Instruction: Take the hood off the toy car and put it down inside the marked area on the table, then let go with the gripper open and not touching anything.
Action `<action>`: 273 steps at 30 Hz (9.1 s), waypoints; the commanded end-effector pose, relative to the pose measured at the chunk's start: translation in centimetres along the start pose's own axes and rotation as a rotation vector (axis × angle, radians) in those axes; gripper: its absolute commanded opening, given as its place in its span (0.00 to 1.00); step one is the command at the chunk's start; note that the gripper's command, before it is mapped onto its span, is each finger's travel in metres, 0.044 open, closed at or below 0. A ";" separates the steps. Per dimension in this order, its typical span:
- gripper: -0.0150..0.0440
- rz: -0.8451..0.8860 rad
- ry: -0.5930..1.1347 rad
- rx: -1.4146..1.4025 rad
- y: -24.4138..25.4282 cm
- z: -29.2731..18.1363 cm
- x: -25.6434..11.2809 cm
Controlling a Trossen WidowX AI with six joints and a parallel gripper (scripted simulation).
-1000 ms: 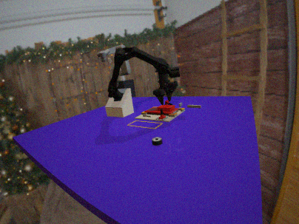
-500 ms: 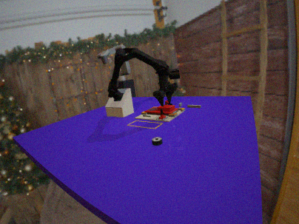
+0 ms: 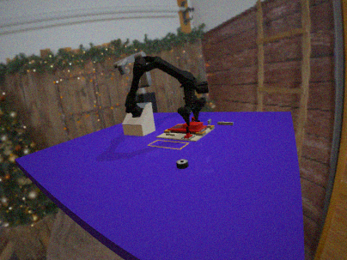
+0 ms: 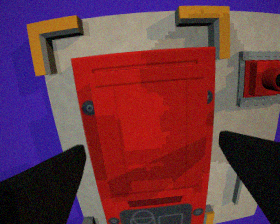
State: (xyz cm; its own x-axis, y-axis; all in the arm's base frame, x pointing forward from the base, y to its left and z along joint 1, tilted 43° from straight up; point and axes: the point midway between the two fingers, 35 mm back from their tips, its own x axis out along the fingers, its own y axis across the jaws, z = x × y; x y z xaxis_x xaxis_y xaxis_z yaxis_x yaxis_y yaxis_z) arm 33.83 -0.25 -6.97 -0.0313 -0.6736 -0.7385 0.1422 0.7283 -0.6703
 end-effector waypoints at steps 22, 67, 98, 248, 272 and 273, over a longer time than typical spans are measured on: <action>1.00 -0.004 -0.002 -0.004 -0.1 0.0 1.2; 0.25 -0.001 0.000 -0.001 0.0 0.0 0.5; 0.25 0.001 0.000 -0.002 0.1 0.0 -3.7; 0.25 -0.008 0.002 -0.003 -21.3 -2.0 0.2; 0.25 -0.011 0.001 -0.003 -21.4 -2.2 1.8; 0.25 -0.011 0.001 -0.003 -21.4 -2.2 1.9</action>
State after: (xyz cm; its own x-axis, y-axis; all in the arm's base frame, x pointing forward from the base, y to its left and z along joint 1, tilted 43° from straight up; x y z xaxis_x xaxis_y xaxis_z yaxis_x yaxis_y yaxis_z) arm 28.64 -16.77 6.01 -0.0338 -0.6845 -0.7282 0.1425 0.7179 -0.6814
